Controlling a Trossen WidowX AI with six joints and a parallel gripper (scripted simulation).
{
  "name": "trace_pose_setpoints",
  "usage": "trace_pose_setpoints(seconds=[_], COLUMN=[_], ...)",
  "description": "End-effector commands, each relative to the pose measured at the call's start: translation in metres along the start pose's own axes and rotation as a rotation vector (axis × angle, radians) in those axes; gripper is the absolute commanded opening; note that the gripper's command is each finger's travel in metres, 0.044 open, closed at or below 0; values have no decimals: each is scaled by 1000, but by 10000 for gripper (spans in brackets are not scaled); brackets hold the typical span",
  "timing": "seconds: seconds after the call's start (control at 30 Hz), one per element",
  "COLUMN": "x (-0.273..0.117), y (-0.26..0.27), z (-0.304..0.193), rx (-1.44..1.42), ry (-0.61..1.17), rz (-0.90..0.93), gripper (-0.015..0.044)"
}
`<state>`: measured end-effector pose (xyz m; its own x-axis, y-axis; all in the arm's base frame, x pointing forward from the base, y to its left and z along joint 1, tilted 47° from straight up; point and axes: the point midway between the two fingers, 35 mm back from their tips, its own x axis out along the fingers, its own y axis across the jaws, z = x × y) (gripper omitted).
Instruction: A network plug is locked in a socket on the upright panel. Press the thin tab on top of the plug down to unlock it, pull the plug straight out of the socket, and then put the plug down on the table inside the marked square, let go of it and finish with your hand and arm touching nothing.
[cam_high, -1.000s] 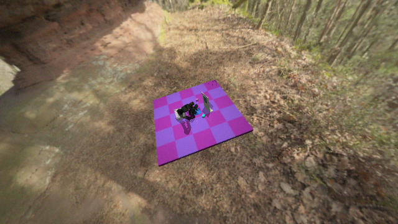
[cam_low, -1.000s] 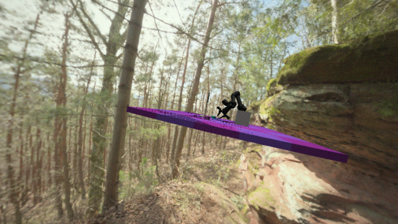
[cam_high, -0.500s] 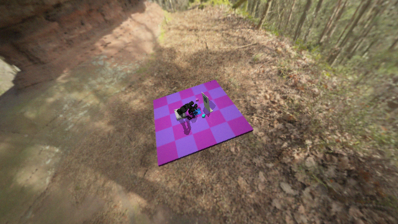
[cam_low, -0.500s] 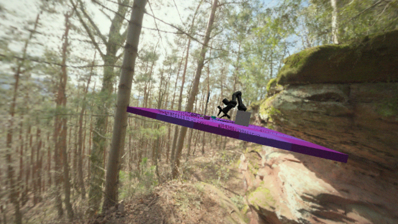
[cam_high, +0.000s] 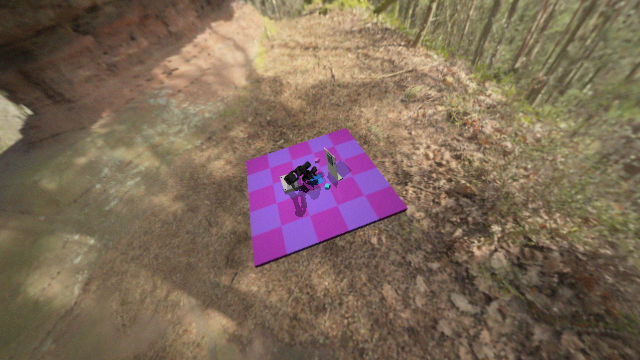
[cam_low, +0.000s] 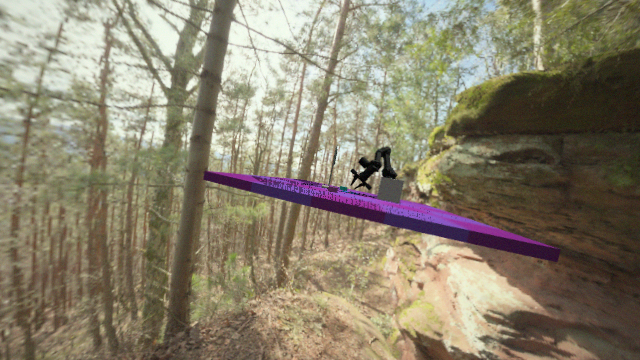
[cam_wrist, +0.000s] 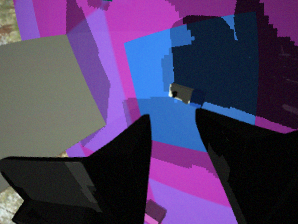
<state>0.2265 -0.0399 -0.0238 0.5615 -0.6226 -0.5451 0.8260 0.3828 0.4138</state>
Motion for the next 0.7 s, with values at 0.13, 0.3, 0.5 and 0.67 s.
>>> trace_pose_setpoints(seconds=[0.13, 0.3, 0.5, 0.67], x=[-4, -6, -9, -12], y=[2, 5, 8, 10], z=[-1, -3, -5, -6], rx=[4, 5, 6, 6], ry=[0, 4, 7, 9], rz=[-2, -4, -6, -8], gripper=[156, 156, 156, 156])
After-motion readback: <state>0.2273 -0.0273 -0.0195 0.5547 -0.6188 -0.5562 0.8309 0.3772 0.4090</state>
